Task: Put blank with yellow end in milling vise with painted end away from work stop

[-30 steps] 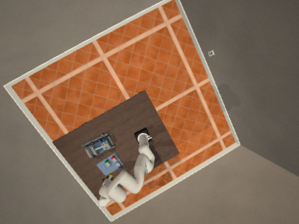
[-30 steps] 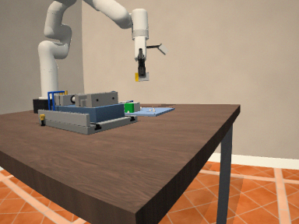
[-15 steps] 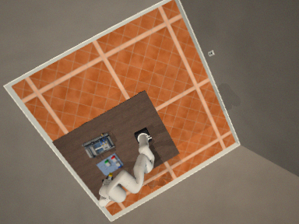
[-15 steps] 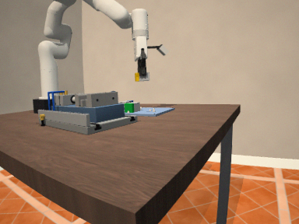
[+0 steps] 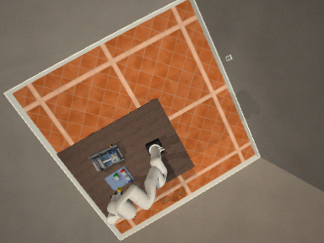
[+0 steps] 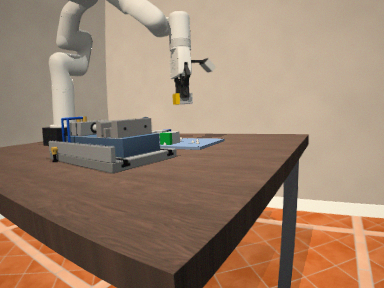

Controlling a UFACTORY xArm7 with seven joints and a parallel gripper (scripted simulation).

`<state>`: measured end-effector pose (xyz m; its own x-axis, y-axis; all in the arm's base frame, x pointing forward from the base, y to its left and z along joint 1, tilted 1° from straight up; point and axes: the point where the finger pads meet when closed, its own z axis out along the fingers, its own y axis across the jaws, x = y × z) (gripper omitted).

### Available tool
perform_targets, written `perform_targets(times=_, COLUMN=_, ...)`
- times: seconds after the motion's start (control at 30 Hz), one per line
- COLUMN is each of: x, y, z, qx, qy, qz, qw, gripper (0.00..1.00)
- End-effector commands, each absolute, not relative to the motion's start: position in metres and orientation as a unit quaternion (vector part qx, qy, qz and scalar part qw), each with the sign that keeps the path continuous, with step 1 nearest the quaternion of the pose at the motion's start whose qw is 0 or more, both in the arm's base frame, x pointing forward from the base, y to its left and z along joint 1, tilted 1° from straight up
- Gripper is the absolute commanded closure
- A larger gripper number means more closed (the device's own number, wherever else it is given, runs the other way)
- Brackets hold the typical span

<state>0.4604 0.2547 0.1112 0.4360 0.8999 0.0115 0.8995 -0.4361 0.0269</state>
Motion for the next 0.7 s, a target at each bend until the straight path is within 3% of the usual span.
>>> perform_targets(times=0.0, x=0.4617, y=0.2556, z=0.1133, qx=0.821, qy=0.570, qz=0.014, qw=0.009, gripper=1.00)
perform_targets(times=0.67, x=0.4617, y=0.2556, z=0.1133, qx=0.732, qy=0.681, qz=0.013, qw=0.010, gripper=1.00)
